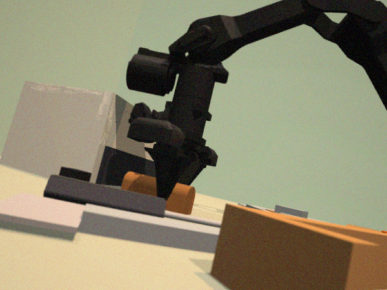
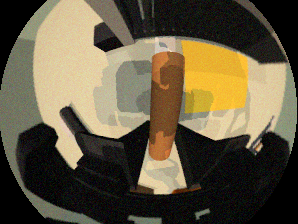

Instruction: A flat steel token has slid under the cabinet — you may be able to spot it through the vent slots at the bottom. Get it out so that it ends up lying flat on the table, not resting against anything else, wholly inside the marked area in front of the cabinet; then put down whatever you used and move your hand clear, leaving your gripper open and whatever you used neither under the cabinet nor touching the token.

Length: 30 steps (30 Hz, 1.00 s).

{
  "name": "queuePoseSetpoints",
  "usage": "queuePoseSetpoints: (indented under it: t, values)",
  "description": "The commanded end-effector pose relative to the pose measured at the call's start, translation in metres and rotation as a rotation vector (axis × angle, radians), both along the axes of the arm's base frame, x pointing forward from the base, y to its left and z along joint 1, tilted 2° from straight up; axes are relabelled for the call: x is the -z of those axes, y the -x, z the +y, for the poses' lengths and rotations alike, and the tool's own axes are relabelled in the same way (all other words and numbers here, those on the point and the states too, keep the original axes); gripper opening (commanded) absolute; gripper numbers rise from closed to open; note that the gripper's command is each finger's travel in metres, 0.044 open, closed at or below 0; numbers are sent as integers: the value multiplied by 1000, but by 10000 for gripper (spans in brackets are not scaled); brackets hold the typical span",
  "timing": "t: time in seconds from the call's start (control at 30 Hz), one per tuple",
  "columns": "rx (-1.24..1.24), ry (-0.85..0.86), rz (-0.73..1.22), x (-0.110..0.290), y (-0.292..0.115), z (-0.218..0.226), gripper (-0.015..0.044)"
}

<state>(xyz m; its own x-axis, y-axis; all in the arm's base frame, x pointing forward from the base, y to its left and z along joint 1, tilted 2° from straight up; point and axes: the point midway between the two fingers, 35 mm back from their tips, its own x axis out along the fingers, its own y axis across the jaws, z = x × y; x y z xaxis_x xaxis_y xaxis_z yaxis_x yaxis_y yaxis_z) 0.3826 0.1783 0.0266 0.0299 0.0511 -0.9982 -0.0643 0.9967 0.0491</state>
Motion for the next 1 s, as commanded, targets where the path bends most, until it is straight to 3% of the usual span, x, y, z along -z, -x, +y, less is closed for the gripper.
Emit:
queuePoseSetpoints:
  t: [0.0, 0.97]
  values:
    - [4, 7, -2, 2, -2, -9, 0]
    - [4, 11, -2, 3, -4, -44, 0]
